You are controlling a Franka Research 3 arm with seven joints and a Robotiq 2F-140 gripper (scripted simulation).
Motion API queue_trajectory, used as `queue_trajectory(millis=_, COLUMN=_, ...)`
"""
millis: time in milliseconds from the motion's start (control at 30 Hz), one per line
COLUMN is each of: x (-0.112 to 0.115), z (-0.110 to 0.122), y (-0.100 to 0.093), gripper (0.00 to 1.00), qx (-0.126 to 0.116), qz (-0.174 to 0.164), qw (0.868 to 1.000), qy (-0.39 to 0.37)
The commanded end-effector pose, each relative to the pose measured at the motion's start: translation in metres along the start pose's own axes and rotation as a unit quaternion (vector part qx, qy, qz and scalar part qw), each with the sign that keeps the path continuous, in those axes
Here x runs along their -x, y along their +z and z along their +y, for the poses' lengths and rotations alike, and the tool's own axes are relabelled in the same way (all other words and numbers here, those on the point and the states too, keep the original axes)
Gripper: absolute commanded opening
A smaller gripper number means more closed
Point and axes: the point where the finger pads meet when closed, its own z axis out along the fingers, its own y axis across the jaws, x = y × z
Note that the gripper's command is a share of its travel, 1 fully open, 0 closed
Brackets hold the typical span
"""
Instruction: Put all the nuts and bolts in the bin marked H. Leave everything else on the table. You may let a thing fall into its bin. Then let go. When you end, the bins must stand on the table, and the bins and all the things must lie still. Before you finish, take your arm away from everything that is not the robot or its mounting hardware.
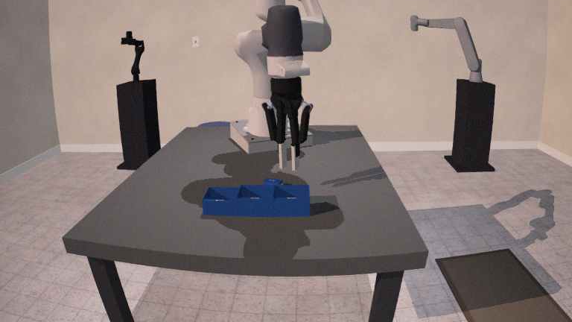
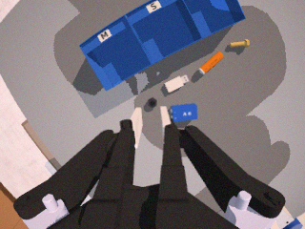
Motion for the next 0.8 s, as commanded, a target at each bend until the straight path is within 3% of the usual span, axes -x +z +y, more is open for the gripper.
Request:
queue_trajectory(millis=0, x=-0.0057, z=-0.0025, y=-0.0019, gripper=0.19, qx=0.001, qz=0.022, qw=0.997, qy=0.073)
queue_trajectory(millis=767, x=-0.0025, z=0.0004, y=-0.0018, gripper=0.19, qx=0.001, qz=0.022, qw=0.997, qy=0.073)
